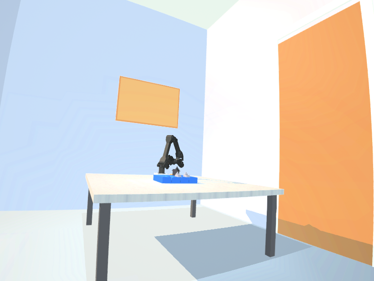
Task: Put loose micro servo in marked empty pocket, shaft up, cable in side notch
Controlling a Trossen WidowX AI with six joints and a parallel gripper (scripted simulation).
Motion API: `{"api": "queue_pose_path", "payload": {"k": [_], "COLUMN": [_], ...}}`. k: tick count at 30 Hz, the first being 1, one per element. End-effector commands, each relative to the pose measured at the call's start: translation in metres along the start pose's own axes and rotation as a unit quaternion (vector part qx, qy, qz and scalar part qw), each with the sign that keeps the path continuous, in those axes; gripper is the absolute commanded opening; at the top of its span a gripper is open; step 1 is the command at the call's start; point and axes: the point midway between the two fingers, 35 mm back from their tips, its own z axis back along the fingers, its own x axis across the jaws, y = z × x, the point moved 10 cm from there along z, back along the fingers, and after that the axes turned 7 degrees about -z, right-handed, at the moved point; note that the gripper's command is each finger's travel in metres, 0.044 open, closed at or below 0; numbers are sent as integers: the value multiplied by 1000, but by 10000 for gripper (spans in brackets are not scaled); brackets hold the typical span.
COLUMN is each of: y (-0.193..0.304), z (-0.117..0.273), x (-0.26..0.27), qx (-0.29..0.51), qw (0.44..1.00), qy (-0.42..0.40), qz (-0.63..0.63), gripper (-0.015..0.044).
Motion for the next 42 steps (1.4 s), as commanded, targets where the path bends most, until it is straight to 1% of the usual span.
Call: {"api": "queue_pose_path", "payload": {"k": [1, 6, 13, 21, 27, 34, 42], "y": [-1, -2, -9, -28, -49, -80, -121], "z": [27, 50, 109, 170, 207, 239, 255], "x": [1, 5, 23, 56, 90, 135, 190], "qx": [52, 95, 204, 329, 418, 508, 585], "qw": [999, 995, 977, 941, 904, 853, 789], "qy": [11, 23, 52, 76, 81, 78, 69], "qz": [4, 10, 11, -10, -38, -91, -177], "gripper": [440, 440, 440, 440, 440, 440, 440]}}
